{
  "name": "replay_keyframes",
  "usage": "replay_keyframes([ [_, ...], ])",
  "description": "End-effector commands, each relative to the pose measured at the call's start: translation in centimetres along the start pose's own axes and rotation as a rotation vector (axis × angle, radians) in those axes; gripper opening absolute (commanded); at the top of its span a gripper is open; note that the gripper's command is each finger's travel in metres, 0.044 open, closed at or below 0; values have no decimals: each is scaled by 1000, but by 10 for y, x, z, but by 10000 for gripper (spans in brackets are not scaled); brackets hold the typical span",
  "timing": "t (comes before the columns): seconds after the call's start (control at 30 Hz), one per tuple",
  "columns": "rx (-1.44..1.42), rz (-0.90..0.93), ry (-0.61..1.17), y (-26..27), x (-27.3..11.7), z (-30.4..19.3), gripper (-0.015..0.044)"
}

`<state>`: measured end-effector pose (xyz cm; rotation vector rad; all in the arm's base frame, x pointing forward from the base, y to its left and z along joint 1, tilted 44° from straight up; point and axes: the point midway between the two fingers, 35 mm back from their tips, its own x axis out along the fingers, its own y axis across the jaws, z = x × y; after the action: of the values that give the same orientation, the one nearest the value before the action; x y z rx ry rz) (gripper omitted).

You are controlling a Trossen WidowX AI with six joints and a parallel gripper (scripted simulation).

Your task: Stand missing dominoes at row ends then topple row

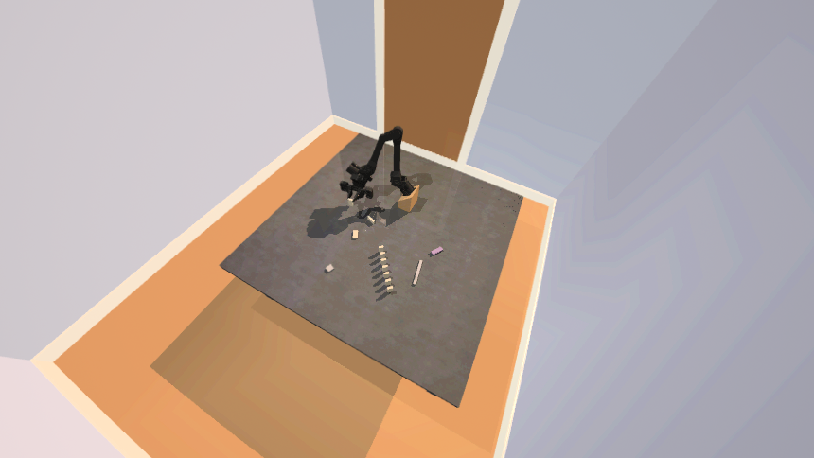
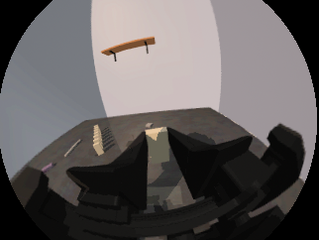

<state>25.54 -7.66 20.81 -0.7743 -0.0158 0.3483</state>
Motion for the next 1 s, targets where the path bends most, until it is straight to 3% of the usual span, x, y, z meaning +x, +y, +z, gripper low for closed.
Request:
replay_keyframes([
  [0.0,-7,3,-4,1,0,0,107],
  [0.97,45,-1,26,-4,5,-71,107],
])
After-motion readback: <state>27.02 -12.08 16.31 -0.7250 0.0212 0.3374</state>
